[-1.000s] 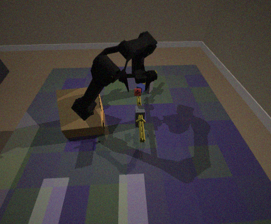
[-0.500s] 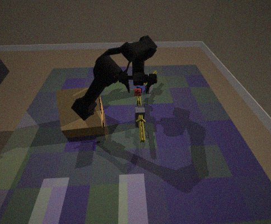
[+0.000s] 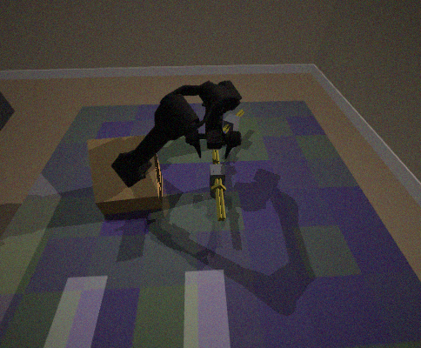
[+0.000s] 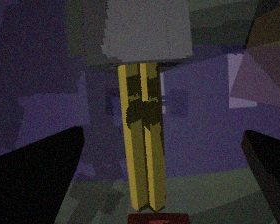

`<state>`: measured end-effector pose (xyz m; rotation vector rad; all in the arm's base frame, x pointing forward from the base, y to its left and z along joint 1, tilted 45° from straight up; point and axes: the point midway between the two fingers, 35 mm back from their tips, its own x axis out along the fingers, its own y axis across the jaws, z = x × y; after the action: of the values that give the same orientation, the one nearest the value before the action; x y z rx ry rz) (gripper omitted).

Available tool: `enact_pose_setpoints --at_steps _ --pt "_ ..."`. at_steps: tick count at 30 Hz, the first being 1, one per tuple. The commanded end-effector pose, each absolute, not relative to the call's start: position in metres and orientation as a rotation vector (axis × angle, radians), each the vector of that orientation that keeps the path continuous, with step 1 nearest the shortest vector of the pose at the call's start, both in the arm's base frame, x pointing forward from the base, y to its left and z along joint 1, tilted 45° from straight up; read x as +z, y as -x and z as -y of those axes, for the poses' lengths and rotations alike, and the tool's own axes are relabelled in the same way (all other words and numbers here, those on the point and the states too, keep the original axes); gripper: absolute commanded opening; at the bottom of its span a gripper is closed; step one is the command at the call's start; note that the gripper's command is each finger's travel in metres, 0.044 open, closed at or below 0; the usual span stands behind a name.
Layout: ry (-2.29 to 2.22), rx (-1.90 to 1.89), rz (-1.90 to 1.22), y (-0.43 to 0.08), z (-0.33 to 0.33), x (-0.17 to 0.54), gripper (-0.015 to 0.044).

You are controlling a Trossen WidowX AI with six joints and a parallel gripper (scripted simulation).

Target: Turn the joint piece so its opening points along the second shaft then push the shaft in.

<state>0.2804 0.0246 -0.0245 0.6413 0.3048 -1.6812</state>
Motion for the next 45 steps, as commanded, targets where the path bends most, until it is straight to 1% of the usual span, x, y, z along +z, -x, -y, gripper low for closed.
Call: enact_pose_setpoints --at_steps 1,16,38,45 --pt "-0.638 -1.675 -0.306 -0.284 -0.029 -0.031 0.0440" --pt "-0.642 -1.673 -0.307 -0.296 -0.070 -0.071 0.0440" --pt "-0.641 -1.674 -0.305 -0.295 -0.047 -0.089 0.0440" --pt "-0.641 -1.674 -0.305 -0.295 -0.047 -0.089 0.0256"
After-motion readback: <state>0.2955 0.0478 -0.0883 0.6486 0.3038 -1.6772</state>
